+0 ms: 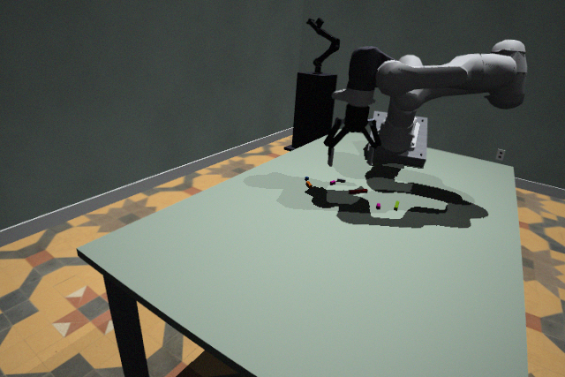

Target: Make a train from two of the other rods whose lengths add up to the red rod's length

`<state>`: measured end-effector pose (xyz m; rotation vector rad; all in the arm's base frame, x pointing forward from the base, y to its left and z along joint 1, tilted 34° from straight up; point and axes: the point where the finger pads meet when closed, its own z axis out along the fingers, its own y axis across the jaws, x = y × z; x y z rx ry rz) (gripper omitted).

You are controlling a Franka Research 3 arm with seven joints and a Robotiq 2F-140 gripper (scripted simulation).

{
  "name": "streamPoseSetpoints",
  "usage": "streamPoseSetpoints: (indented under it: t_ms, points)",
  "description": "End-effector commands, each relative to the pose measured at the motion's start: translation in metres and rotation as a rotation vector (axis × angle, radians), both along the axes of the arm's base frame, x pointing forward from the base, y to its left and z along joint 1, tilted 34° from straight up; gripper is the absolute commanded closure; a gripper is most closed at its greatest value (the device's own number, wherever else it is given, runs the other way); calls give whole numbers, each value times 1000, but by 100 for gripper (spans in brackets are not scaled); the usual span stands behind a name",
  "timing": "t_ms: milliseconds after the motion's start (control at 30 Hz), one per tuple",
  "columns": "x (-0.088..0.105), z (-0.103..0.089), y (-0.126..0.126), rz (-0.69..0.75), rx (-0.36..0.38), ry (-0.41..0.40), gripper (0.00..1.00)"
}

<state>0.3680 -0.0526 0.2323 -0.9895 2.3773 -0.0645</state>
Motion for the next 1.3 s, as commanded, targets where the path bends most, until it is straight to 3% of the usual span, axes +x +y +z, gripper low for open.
streamPoseSetpoints:
  t_ms: [0, 1267]
  points:
    - [-2, -1, -5, 142, -83, -31, 0]
    - [-16, -7, -23, 600, -365, -134, 0]
